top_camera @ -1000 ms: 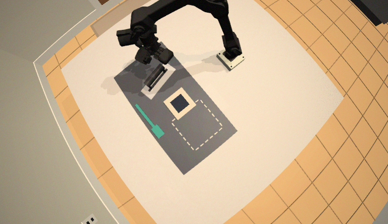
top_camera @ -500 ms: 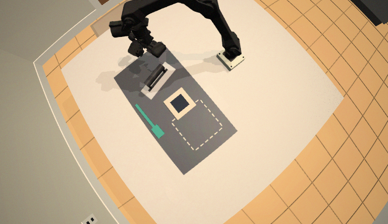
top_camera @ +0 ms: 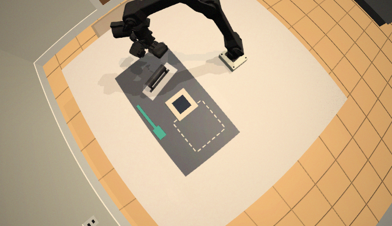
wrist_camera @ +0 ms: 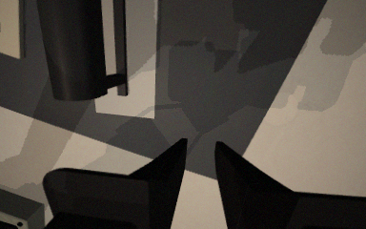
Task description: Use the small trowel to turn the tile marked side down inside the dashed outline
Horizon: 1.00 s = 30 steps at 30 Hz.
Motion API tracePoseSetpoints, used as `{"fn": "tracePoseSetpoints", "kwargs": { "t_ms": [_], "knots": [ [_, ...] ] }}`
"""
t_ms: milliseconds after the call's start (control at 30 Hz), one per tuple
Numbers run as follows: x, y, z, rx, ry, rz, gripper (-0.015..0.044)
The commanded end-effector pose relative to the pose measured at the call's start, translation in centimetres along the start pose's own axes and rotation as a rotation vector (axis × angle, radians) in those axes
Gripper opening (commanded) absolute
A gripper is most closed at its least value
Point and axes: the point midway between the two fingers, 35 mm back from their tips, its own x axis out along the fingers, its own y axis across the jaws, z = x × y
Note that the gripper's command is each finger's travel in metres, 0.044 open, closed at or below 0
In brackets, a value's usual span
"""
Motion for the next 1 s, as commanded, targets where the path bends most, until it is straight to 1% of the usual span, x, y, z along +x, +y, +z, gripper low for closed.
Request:
{"fn": "tracePoseSetpoints", "kwargs": {
  "t_ms": [0,200,333,733,900,967],
  "knots": [
    [0.0,0.0,0.0,0.0,0.0,0.0,0.01],
    [0.0,0.0,0.0,0.0,0.0,0.0,0.01],
    [0.0,0.0,0.0,0.0,0.0,0.0,0.0],
    [0.0,0.0,0.0,0.0,0.0,0.0,0.0],
    [0.0,0.0,0.0,0.0,0.0,0.0,0.0126],
    [-0.27,0.7,0.94,0.002,-0.001,0.001,0.0179]
  ]
}}
